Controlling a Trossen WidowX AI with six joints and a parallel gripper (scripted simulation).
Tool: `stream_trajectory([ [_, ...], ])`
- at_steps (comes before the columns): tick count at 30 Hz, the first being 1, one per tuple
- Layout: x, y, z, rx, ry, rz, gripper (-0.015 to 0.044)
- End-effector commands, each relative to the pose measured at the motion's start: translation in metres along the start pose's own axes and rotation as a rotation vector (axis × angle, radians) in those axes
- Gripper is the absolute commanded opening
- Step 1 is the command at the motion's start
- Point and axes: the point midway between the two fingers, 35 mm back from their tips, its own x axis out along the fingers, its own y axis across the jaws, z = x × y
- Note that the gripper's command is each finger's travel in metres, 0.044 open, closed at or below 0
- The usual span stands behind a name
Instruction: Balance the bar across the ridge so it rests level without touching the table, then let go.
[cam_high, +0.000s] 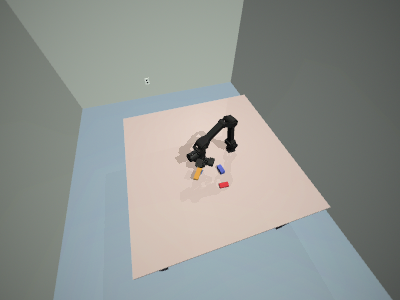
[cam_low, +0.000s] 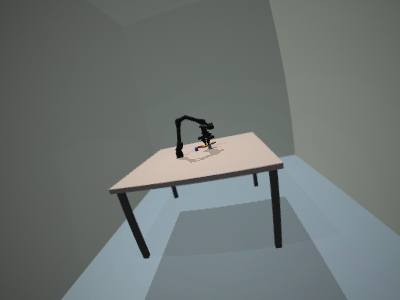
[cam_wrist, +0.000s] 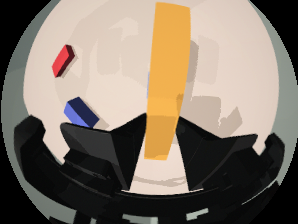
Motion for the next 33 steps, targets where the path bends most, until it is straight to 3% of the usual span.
stream_trajectory([
  [1,0.0006,0.0,0.0,0.004,0.001,0.001,0.0],
  [31,0.0,0.0,0.0,0.0,0.0,0.0,0.0],
  [33,0.0,0.0,0.0,0.0,0.0,0.0,0.0053],
])
